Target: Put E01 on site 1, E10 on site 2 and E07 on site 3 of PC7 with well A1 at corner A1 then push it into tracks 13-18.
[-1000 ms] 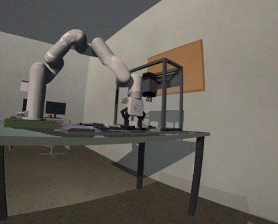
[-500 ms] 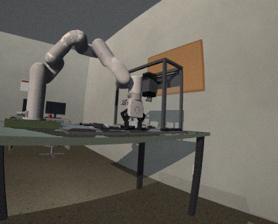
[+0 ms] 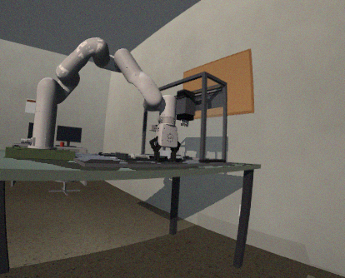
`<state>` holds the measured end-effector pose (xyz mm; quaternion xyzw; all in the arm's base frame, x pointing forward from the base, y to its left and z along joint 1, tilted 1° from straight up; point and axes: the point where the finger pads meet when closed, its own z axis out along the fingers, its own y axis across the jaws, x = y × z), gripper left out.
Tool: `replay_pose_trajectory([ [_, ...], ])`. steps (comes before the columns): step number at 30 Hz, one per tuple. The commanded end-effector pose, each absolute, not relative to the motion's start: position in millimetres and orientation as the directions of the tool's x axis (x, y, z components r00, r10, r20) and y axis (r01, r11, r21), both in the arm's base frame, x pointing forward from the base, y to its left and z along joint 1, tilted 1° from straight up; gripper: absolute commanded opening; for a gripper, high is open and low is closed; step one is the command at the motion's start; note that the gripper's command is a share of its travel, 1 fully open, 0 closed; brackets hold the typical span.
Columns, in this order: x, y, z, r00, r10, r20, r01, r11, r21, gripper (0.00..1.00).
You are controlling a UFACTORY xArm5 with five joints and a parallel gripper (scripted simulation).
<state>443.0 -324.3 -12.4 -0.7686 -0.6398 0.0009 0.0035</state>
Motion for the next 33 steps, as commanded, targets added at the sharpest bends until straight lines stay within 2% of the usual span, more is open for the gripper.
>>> replay_pose_trajectory([
  [1,444.2,-325.2,-10.8,0.181,0.983,0.018,0.983,-0.181,0.005,1.00],
  [33,446.7,-311.9,-10.5,0.181,0.983,0.018,0.983,-0.181,0.005,1.00],
])
